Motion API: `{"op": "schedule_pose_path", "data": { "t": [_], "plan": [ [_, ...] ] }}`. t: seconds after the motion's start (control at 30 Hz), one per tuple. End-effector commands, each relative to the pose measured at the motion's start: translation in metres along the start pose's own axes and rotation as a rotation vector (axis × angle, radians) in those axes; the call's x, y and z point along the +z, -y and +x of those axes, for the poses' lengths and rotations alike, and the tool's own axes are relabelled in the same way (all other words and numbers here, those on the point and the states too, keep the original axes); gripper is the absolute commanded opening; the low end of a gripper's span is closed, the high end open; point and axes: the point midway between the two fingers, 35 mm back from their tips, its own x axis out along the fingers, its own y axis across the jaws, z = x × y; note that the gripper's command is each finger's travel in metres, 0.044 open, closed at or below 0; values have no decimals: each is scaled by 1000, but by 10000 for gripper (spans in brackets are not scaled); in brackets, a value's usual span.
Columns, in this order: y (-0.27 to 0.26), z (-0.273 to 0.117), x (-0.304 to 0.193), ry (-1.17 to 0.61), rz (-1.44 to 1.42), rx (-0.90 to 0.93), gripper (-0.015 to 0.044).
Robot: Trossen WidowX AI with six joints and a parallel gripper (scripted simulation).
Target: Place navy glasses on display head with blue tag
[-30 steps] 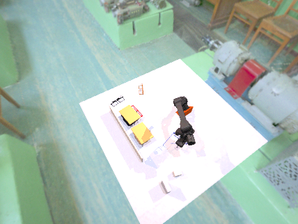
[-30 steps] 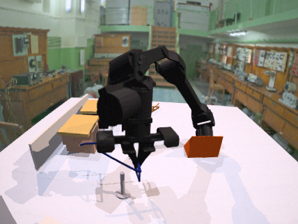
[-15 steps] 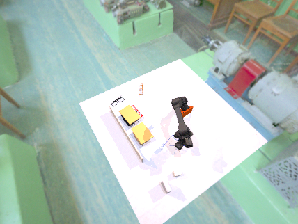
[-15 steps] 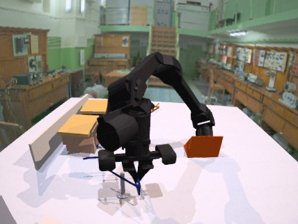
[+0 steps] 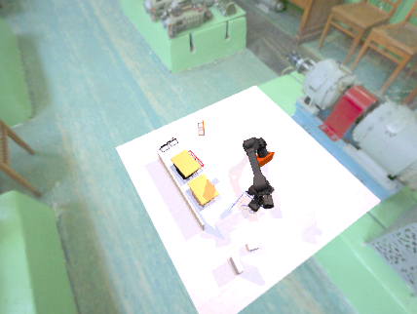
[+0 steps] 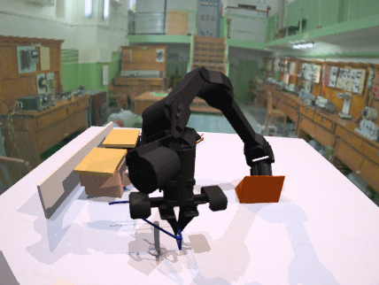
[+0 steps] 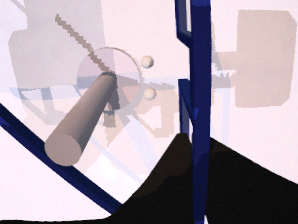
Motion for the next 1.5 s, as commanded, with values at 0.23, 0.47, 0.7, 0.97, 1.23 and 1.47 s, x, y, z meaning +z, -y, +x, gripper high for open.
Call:
{"op": "schedule_pose_path", "data": {
  "t": [0.23, 0.47, 0.7, 0.97, 1.23, 1.47],
  "plan": [
    [4, 1, 4, 8, -6, 1, 0],
    [6, 1, 5, 8, -6, 1, 0],
    [8, 1, 7, 8, -6, 1, 0],
    [10, 1, 9, 8, -7, 1, 0],
    [13, 1, 12, 8, -7, 1, 0],
    [14, 1, 14, 8, -7, 1, 0]
  ]
}}
